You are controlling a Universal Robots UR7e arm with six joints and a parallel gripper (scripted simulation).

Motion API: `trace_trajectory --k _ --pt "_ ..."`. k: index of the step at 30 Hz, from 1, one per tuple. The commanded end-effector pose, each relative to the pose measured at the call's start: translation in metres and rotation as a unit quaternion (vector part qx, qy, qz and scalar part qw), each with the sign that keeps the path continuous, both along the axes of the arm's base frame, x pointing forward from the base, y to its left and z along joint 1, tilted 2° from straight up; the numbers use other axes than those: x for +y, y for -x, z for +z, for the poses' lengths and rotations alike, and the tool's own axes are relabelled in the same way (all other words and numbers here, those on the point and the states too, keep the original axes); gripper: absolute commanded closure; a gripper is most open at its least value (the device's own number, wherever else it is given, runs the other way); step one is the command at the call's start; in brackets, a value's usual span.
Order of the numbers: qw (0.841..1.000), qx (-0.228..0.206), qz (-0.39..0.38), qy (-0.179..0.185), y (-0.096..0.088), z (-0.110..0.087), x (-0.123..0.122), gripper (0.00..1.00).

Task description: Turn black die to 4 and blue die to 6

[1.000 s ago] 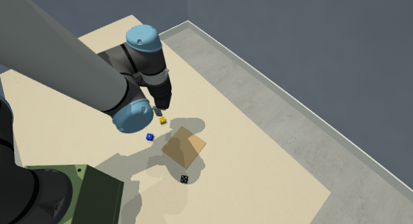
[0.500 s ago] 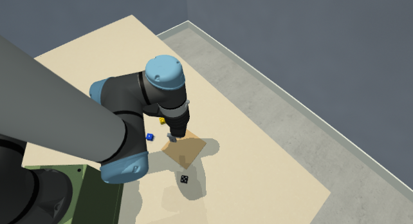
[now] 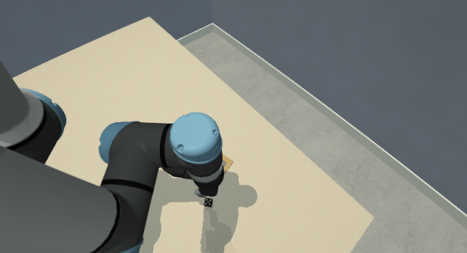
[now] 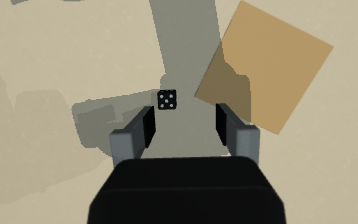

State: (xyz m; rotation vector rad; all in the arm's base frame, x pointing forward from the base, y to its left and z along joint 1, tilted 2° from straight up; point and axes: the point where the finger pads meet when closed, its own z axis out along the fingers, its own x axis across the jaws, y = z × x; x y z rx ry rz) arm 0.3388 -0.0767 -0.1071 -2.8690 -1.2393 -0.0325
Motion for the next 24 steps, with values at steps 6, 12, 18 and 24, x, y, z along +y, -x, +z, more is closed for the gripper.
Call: trace_trajectory --k 6,12,18,24 --pt "1.000 -0.001 -0.004 0.000 0.0131 -0.0007 -0.0217 0.00" --pt "1.000 -0.001 -0.004 0.000 0.0143 -0.0007 -0.0235 0.00" --pt "1.000 -0.001 -0.004 0.000 0.0143 -0.0007 -0.0235 0.00" --pt "1.000 -0.001 -0.004 0.000 0.0142 -0.0019 -0.0236 0.00"
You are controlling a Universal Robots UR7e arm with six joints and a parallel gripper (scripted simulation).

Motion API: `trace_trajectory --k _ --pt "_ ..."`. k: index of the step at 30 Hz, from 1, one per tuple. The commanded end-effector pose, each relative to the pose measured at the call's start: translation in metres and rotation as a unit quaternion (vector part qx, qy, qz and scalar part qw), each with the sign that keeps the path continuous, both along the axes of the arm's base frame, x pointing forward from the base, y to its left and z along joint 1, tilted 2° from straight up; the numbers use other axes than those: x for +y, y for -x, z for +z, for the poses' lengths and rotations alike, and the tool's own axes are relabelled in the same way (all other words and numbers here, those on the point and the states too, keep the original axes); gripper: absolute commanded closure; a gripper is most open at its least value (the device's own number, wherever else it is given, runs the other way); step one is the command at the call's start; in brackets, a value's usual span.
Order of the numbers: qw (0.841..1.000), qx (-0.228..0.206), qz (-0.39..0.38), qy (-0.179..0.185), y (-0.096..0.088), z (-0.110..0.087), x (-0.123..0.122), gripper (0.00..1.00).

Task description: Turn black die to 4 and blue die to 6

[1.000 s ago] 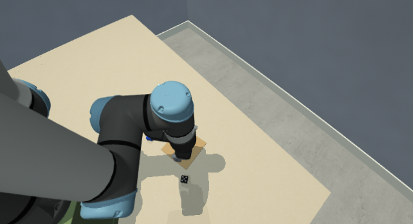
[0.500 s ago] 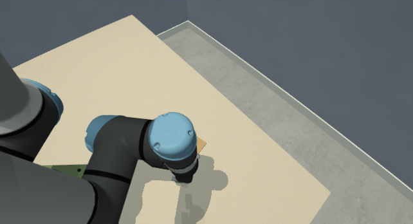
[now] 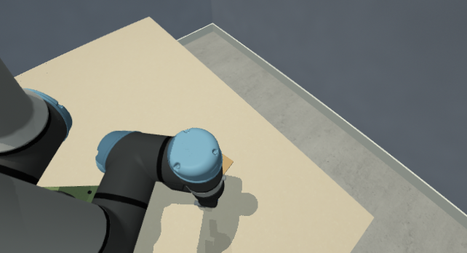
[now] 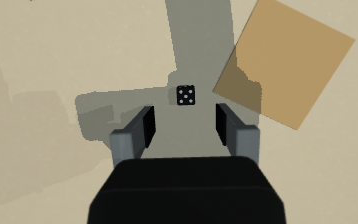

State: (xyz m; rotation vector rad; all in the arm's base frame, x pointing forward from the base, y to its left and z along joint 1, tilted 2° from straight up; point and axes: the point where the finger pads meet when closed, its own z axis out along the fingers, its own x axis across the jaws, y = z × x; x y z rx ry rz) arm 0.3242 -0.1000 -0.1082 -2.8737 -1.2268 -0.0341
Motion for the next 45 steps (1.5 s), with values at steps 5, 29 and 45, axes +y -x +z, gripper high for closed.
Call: trace_trajectory --k 5,29,45 --pt "1.000 0.000 0.000 0.000 -0.002 -0.025 -0.001 0.00" --pt "1.000 0.000 0.000 0.000 -0.001 -0.050 0.001 0.21" --pt "1.000 0.000 0.000 0.000 -0.001 -0.050 0.001 0.21"
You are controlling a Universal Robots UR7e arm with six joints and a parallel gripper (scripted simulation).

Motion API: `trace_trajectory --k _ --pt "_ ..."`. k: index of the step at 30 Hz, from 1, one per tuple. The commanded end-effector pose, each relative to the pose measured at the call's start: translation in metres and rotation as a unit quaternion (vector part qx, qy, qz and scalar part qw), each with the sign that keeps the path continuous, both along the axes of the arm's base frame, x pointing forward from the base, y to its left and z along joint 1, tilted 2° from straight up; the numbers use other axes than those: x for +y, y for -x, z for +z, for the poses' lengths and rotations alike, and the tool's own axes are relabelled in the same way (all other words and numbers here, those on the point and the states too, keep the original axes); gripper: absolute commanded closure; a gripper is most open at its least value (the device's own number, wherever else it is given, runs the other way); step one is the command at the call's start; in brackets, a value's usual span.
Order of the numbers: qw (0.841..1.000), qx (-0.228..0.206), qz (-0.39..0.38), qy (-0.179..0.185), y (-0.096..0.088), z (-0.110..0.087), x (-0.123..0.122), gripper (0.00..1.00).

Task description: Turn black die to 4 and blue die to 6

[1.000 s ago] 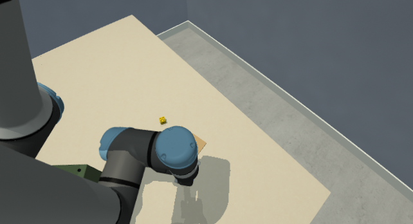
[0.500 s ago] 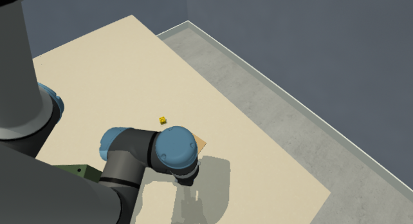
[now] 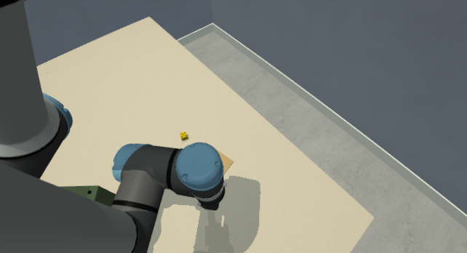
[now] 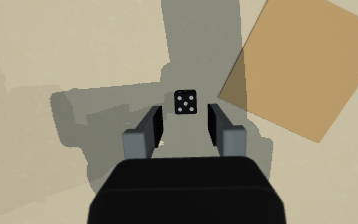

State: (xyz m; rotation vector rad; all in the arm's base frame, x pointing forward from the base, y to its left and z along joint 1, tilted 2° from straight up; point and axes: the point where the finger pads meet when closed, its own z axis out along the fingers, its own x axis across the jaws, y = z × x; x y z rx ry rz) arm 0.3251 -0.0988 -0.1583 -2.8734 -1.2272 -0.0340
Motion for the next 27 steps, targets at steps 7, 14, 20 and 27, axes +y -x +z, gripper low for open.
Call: trace_trajectory --k 7,14,20,27 --pt "1.000 0.000 0.000 0.000 0.000 0.000 0.000 0.21" --pt "1.000 0.000 0.000 0.000 0.000 -0.002 0.000 0.21" --pt "1.000 0.000 0.000 0.000 0.000 -0.007 0.000 0.21" --pt "1.000 0.000 0.000 0.000 -0.001 -0.013 0.000 0.21"
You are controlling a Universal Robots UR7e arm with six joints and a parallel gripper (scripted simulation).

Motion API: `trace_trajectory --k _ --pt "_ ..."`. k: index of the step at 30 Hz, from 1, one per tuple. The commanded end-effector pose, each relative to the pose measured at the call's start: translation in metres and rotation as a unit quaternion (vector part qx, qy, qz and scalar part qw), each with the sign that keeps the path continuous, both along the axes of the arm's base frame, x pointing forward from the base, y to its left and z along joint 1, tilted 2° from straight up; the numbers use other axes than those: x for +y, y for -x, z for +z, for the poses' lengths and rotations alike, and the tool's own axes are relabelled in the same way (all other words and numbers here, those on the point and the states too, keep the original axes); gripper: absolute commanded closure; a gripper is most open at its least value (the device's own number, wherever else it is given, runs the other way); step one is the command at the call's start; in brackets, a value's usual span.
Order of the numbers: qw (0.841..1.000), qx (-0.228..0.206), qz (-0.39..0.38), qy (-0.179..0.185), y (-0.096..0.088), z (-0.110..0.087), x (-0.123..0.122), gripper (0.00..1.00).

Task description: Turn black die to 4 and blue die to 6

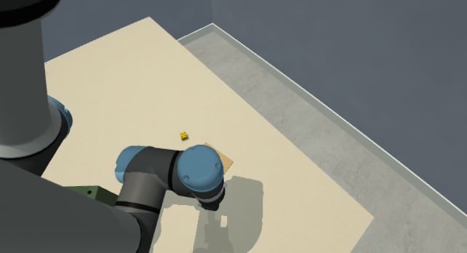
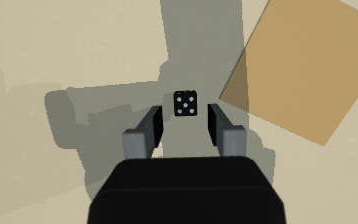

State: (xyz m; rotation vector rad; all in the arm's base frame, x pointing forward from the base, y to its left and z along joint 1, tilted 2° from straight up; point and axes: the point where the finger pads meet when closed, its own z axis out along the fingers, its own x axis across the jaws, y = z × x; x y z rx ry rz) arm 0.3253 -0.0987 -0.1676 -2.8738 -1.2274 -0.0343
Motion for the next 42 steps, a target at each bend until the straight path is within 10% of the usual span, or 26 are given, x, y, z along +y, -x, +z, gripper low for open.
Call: trace_trajectory --k 1,42 --pt "1.000 0.000 0.000 0.000 0.000 -0.005 0.000 0.21" --pt "1.000 0.000 0.000 0.000 -0.001 -0.043 0.001 0.21"
